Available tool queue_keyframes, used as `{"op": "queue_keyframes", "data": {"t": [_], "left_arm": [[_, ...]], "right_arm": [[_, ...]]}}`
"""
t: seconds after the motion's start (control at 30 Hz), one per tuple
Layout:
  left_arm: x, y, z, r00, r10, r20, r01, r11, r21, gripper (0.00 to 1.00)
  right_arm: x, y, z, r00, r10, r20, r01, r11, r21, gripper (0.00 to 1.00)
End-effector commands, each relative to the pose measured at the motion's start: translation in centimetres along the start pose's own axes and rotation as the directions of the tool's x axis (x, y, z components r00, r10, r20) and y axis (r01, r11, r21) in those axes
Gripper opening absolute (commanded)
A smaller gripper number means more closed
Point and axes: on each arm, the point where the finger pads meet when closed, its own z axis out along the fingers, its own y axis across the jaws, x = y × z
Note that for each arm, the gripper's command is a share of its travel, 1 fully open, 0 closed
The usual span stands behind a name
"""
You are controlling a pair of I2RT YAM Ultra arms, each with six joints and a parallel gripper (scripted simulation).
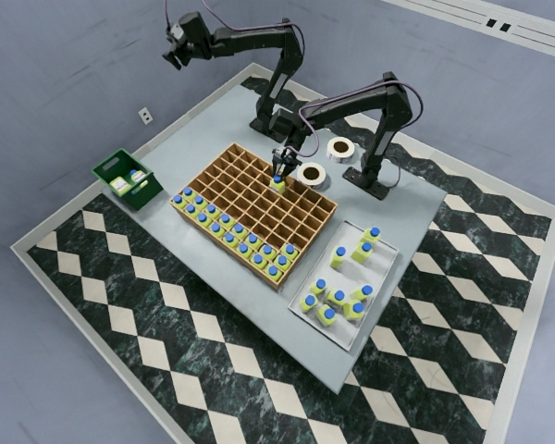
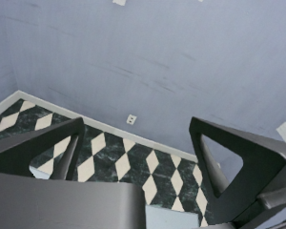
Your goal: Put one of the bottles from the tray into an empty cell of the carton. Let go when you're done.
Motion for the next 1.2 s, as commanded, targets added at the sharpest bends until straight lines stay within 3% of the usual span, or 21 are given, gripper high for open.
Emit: {"op": "queue_keyframes", "data": {"t": [0.0,0.07,0.2,0.27,0.53,0.63,0.8,0.9,1.03,1.1,1.17], "left_arm": [[-0.8,-0.6,-0.2,0.998,-0.018,0.056,0.017,0.999,0.027,0.3],[0.1,-0.9,0.9,0.999,0.007,0.035,-0.007,1.0,0.005,0.3],[-1.7,-0.5,-0.5,0.996,-0.051,0.08,0.048,0.998,0.045,0.3],[0.5,-0.1,1.7,0.999,-0.008,0.035,0.008,1.0,-0.005,0.3],[-0.1,-0.5,0.5,0.997,-0.032,0.07,0.03,0.999,0.041,0.3],[1.3,-0.6,2.6,0.999,-0.002,0.037,0.002,1.0,0.001,0.3],[-0.9,-1.0,1.0,0.995,-0.054,0.082,0.051,0.998,0.046,0.3],[1.5,0.0,2.3,0.999,-0.012,0.044,0.012,1.0,0.008,0.3],[0.5,-0.4,1.6,0.998,-0.029,0.06,0.028,0.999,0.025,0.3],[0.6,-0.7,2.8,0.998,-0.033,0.049,0.033,0.999,0.007,0.3],[-0.2,-0.6,1.9,0.996,-0.059,0.066,0.058,0.998,0.029,0.3]], "right_arm": [[-0.6,-0.5,-0.4,1.0,0.015,0.014,-0.015,1.0,0.005,1.0],[-0.6,-0.5,-0.4,1.0,0.015,0.014,-0.015,1.0,0.005,1.0],[-0.6,-0.5,-0.4,1.0,0.015,0.014,-0.015,1.0,0.005,1.0],[-0.6,-0.5,-0.4,1.0,0.015,0.014,-0.015,1.0,0.005,1.0],[-0.6,-0.5,-0.4,1.0,0.015,0.014,-0.015,1.0,0.005,1.0],[-0.6,-0.5,-0.4,1.0,0.015,0.014,-0.015,1.0,0.005,1.0],[-0.6,-0.5,-0.4,1.0,0.015,0.014,-0.015,1.0,0.005,1.0],[-0.6,-0.5,-0.4,1.0,0.015,0.014,-0.015,1.0,0.005,1.0],[-0.6,-0.5,-0.4,1.0,0.015,0.014,-0.015,1.0,0.005,1.0],[-0.6,-0.5,-0.4,1.0,0.015,0.014,-0.015,1.0,0.005,1.0],[-0.6,-0.5,-0.4,1.0,0.015,0.014,-0.015,1.0,0.005,1.0]]}}
